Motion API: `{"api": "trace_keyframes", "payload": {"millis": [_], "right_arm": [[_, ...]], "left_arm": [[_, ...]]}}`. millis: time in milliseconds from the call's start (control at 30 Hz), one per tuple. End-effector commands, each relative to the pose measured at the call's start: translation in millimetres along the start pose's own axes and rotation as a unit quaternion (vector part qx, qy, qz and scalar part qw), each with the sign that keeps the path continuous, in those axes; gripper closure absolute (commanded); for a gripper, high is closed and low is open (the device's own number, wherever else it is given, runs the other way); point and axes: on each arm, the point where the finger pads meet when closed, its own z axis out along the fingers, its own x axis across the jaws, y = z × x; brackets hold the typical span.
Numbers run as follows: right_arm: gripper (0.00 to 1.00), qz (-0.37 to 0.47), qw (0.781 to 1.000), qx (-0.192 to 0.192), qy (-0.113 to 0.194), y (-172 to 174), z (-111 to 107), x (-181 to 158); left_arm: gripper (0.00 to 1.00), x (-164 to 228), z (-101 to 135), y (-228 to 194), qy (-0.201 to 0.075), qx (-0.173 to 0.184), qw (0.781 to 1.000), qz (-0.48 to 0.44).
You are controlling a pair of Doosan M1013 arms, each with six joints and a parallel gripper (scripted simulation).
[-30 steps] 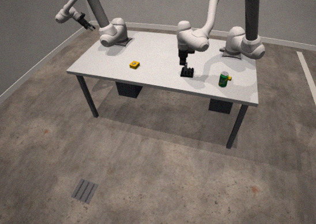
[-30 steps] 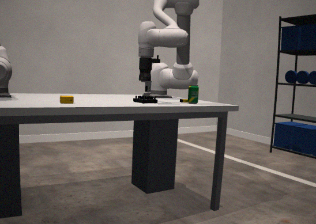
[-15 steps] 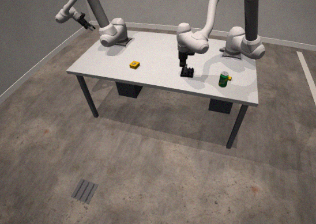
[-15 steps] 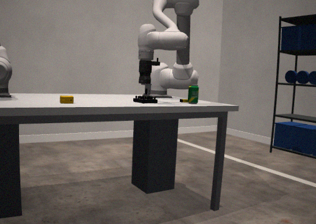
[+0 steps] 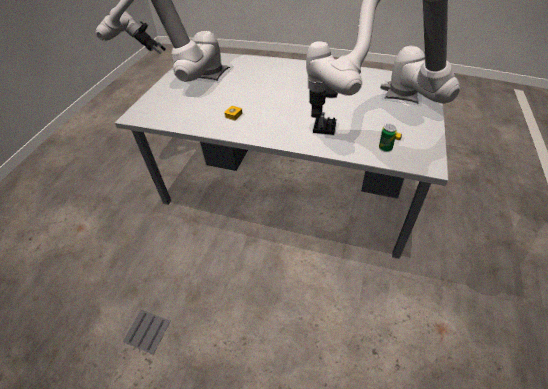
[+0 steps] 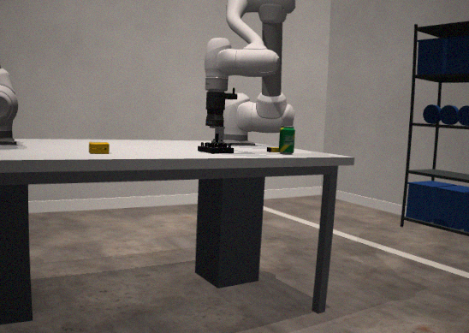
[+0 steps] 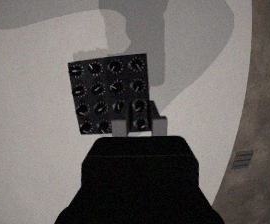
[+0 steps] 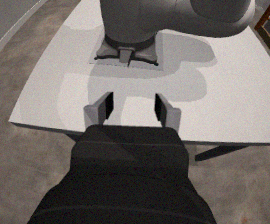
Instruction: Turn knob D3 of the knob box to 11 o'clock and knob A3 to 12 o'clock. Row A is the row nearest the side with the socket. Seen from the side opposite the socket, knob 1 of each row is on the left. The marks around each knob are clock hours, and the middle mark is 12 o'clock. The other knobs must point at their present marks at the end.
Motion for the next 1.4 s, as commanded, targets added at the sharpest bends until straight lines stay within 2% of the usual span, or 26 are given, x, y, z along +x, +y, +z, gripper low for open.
{"api": "trace_keyframes", "payload": {"millis": [0,667,1067,1367], "right_arm": [[0.0,0.0,1.0,0.0,0.0,0,0,0],[0.0,0.0,1.0,0.0,0.0,0,0,0],[0.0,0.0,1.0,0.0,0.0,0,0,0],[0.0,0.0,1.0,0.0,0.0,0,0,0]], "left_arm": [[0.54,0,0,0,0.001,0.0,1.0,0.0],[0.54,0,0,0,0.001,0.0,1.0,0.0],[0.54,0,13,0,0.001,0.0,1.0,0.0],[0.54,0,14,0,0.001,0.0,1.0,0.0]]}}
